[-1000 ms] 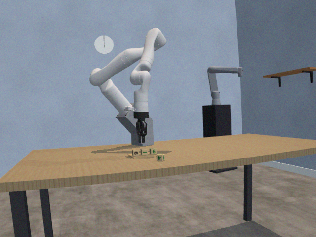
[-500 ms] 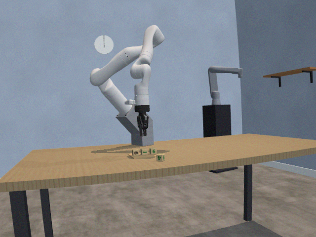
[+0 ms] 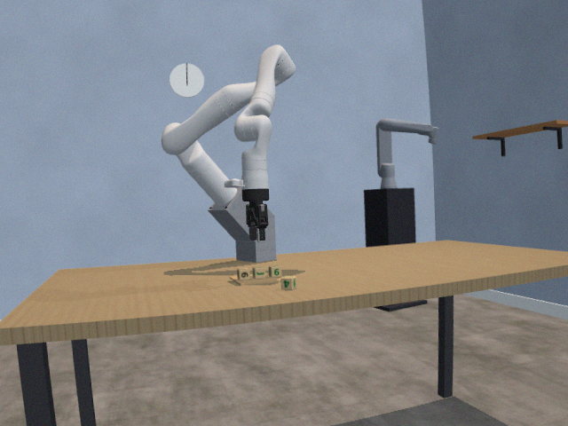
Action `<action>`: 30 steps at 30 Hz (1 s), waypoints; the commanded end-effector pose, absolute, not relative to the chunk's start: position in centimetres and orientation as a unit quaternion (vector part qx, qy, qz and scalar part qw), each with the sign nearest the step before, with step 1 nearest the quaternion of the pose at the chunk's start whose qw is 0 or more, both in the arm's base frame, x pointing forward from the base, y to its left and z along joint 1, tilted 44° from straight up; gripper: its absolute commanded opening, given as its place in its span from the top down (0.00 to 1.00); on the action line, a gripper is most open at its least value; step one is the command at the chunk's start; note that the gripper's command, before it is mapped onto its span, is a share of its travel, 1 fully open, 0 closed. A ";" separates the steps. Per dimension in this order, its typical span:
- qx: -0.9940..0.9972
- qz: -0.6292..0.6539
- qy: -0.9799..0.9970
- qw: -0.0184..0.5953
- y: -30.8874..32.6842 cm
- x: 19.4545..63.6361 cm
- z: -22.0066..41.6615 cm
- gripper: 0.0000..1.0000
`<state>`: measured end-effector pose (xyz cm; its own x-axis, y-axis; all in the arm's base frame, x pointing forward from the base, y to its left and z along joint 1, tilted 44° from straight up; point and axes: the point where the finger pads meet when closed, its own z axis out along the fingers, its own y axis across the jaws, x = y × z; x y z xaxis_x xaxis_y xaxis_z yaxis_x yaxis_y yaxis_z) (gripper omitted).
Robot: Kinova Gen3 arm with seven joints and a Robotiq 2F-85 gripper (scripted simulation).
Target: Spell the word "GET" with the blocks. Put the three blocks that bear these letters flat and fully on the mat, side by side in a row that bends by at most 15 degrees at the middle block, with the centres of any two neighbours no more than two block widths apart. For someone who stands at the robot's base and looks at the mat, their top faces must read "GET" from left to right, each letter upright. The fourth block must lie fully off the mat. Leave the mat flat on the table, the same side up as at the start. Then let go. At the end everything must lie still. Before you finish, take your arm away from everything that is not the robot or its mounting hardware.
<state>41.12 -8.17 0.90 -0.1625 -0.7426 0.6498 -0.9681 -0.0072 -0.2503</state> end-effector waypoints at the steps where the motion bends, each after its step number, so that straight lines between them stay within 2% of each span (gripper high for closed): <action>1: 0.625 0.336 -0.684 0.167 -8.1 41.2 0.9 0.00; 11: 0.625 0.336 -0.684 0.167 -7.6 41.0 1.5 0.00; 30: 0.625 0.336 -0.684 0.167 -2.7 39.6 6.8 0.00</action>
<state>39.48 -3.50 6.44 -0.1700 -0.7381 0.6529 -0.9688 0.0038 -0.2480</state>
